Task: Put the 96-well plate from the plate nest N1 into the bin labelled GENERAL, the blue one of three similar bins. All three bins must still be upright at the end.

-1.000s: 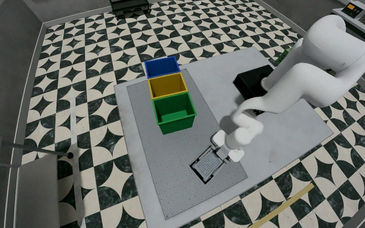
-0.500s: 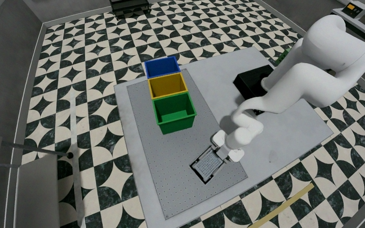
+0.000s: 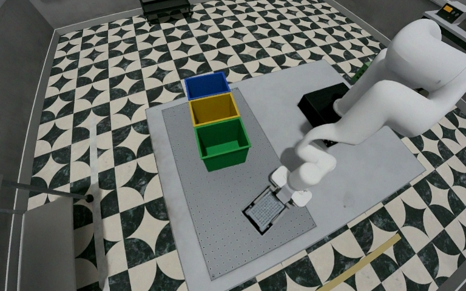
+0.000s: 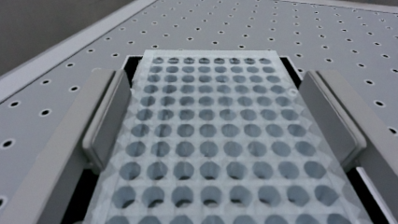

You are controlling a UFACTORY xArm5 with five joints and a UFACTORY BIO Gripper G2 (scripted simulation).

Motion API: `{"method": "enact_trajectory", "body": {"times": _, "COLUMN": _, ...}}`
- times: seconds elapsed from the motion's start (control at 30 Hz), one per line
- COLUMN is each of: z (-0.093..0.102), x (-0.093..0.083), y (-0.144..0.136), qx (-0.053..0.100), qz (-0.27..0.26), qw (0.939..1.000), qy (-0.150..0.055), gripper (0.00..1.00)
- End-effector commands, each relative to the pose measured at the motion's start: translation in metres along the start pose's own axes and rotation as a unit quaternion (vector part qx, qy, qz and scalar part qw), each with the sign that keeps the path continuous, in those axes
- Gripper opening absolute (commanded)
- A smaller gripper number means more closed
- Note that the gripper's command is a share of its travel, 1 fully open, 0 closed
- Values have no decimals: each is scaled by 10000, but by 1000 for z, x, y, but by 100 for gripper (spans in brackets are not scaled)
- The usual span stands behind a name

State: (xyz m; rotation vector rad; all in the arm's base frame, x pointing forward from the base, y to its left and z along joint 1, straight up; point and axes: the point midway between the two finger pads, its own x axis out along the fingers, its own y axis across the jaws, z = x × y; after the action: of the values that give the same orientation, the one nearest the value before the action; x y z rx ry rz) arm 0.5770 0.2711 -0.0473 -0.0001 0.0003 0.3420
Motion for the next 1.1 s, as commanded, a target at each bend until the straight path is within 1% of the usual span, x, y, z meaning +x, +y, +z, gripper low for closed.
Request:
{"method": "enact_trajectory", "body": {"times": 0.0, "z": 2, "x": 1, "y": 0, "qx": 2, "qz": 0, "qw": 10000, "qy": -16, "gripper": 0}}
{"method": "enact_trajectory", "body": {"times": 0.5, "z": 2, "x": 1, "y": 0, "qx": 2, "qz": 0, "qw": 10000, "qy": -16, "gripper": 0}}
{"method": "enact_trajectory", "body": {"times": 1.07, "z": 12, "x": 1, "y": 0, "qx": 2, "qz": 0, "qw": 10000, "qy": -16, "gripper": 0}}
